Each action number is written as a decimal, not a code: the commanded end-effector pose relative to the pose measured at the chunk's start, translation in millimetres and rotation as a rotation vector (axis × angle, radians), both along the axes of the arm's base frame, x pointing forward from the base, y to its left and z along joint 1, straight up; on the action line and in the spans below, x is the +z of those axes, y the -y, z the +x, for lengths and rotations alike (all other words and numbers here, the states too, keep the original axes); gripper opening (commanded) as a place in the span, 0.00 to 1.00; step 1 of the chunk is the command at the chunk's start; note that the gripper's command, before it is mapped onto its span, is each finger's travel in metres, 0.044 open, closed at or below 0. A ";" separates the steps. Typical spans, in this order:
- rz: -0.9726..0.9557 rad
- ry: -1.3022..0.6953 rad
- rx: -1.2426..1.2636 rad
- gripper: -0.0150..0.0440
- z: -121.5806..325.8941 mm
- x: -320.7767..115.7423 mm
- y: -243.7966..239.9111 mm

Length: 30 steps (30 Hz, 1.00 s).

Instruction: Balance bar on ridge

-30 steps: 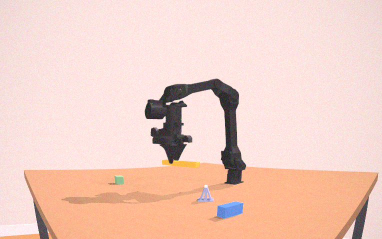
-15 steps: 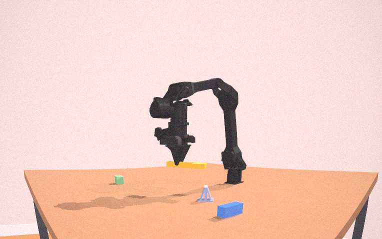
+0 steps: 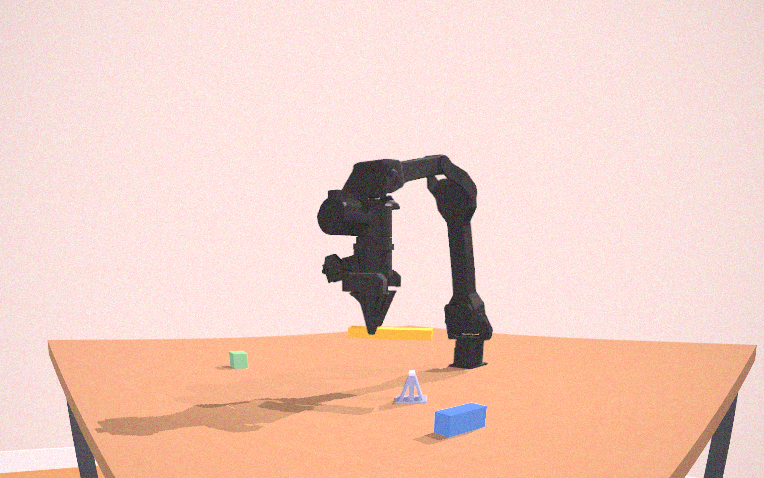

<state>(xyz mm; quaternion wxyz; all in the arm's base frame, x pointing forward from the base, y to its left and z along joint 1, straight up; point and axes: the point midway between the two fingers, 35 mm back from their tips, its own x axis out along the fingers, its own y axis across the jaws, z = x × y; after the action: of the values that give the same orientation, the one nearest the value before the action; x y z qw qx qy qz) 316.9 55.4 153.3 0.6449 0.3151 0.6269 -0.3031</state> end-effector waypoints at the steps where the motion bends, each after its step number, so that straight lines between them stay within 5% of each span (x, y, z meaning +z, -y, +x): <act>1: 0.001 -0.004 0.029 0.25 2.1 -0.5 -13.9; 30: 0.001 -0.003 0.124 0.25 7.2 -23.5 -57.8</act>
<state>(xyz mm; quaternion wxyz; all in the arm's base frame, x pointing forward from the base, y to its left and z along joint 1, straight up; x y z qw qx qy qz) 323.6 112.4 135.1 0.6625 0.2740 0.6462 -0.2618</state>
